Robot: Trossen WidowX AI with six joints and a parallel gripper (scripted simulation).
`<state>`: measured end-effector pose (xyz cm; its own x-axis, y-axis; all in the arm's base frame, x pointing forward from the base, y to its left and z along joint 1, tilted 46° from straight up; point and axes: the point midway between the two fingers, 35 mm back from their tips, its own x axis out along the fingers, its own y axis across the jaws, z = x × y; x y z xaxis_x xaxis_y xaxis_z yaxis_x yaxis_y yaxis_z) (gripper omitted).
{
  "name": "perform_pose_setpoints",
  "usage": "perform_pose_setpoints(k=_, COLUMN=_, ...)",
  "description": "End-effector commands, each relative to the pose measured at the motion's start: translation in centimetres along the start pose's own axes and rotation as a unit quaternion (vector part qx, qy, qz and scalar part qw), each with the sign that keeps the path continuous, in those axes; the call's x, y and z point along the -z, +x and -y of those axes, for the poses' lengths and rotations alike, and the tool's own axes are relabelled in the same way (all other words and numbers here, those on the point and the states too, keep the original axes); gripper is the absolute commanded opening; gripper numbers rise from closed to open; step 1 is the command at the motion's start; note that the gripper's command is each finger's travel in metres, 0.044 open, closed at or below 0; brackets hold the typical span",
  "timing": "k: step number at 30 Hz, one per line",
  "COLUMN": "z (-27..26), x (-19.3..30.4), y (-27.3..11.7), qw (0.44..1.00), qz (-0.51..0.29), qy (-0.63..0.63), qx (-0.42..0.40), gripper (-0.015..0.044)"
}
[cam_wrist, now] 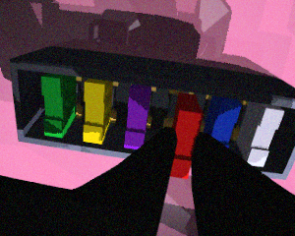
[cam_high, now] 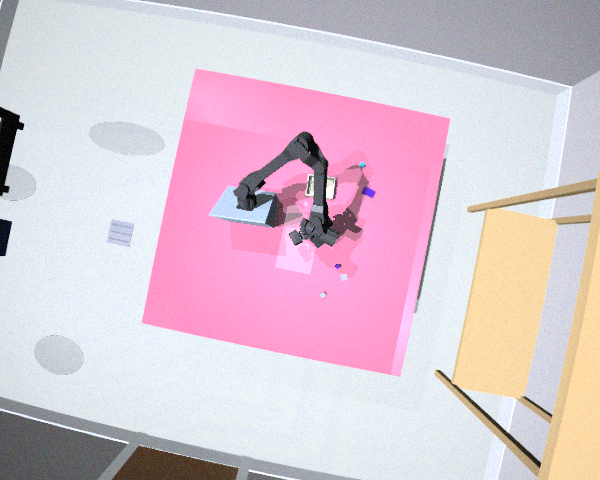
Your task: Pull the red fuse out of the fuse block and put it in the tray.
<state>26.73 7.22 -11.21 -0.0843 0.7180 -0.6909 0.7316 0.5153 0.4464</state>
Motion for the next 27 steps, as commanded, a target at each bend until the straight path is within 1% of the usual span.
perform_pose_setpoints(k=1, z=-0.2, x=-0.1, y=-0.4, qw=1.0, qz=0.004, qy=-0.004, qx=-0.001, gripper=0.0)
perform_pose_setpoints(k=27, z=-0.1, x=-0.1, y=-1.7, qw=1.0, qz=0.003, qy=-0.003, qx=-0.001, gripper=0.0)
